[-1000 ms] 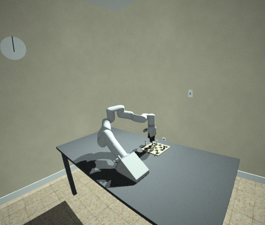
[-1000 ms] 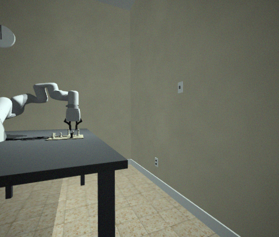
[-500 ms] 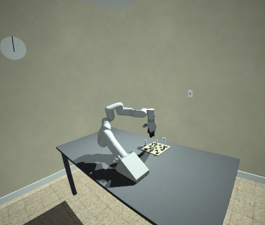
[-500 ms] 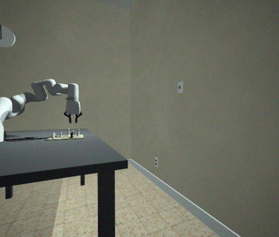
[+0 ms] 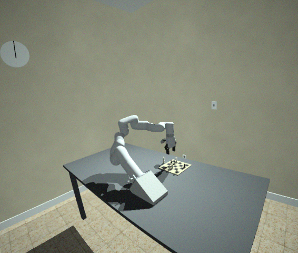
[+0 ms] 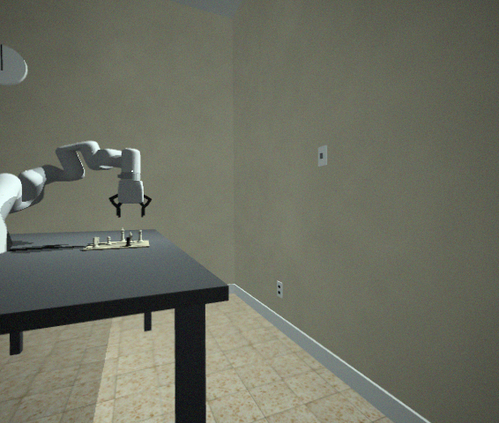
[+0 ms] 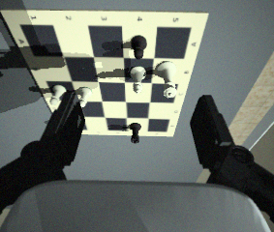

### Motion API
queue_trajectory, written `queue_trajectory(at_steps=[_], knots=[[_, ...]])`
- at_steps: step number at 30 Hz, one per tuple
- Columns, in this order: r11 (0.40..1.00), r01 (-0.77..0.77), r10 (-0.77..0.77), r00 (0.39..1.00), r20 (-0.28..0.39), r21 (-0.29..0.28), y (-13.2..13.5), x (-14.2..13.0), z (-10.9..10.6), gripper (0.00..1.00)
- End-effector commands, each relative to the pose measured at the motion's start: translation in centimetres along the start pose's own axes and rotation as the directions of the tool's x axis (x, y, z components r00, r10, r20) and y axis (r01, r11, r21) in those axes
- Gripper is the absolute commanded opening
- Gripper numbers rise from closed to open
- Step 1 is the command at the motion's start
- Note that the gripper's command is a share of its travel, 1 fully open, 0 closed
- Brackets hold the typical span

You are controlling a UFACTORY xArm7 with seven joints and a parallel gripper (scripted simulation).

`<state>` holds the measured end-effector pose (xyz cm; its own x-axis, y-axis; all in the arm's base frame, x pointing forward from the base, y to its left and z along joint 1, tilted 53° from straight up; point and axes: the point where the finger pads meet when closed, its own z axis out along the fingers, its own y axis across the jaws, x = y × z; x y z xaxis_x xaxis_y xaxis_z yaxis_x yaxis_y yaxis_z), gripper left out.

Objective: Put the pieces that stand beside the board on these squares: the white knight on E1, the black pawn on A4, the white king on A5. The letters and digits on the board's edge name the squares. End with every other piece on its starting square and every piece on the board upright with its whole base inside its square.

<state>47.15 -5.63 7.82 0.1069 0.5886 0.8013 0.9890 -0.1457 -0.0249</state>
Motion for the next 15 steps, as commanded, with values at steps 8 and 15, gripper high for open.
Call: queue_trajectory(at_steps=[8,15], knots=[[1.0,0.0,0.0,1.0,0.002,-0.005,0.1,-0.1,-0.3,1.0],[0.999,-0.038,0.039,0.999,0.005,-0.03,0.2,0.3,-2.2,1.0]])
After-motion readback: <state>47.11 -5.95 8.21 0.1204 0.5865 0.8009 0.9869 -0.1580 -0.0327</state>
